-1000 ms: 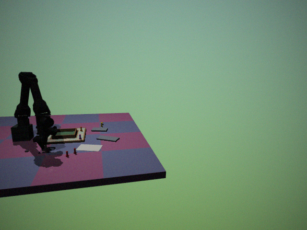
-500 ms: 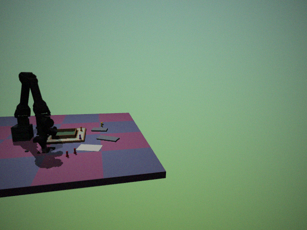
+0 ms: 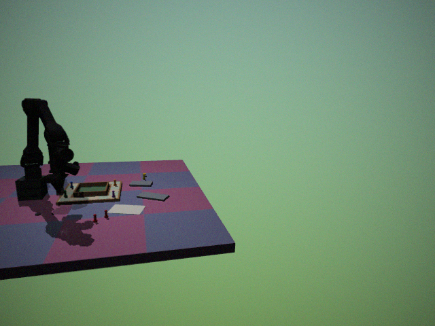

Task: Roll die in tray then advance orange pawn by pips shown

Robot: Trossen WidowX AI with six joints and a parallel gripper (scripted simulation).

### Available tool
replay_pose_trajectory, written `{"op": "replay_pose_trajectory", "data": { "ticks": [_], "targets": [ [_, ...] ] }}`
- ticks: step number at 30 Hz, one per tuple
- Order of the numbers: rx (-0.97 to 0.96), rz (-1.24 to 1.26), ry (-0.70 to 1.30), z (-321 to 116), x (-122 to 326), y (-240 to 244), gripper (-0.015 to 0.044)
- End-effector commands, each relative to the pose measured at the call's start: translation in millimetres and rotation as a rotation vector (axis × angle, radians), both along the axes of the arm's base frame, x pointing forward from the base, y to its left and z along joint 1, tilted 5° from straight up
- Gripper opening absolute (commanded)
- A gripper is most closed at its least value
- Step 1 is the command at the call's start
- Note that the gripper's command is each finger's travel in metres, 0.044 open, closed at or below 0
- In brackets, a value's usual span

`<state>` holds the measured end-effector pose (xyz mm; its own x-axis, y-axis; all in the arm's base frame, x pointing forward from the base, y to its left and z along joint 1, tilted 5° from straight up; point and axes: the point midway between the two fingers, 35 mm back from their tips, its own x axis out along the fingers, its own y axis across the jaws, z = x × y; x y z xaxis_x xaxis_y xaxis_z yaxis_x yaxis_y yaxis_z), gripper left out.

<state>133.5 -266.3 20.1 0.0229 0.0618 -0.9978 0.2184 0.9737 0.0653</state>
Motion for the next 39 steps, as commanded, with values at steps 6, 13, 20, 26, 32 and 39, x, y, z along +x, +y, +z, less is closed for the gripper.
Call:
{"op": "replay_pose_trajectory", "data": {
  "ticks": [6,13,20,26,32,39],
  "targets": [
    [-0.003,0.005,-0.002,36,-4,1,0.0000],
    [-0.005,0.010,-0.003,34,20,17,0.0000],
    [-0.006,0.016,-0.005,31,48,40,0.0000],
    [-0.006,0.022,-0.008,28,70,62,0.0000],
    [-0.005,0.028,-0.010,26,88,86,0.0000],
    [-0.003,0.034,-0.013,23,107,117,0.0000]
  ]
}}
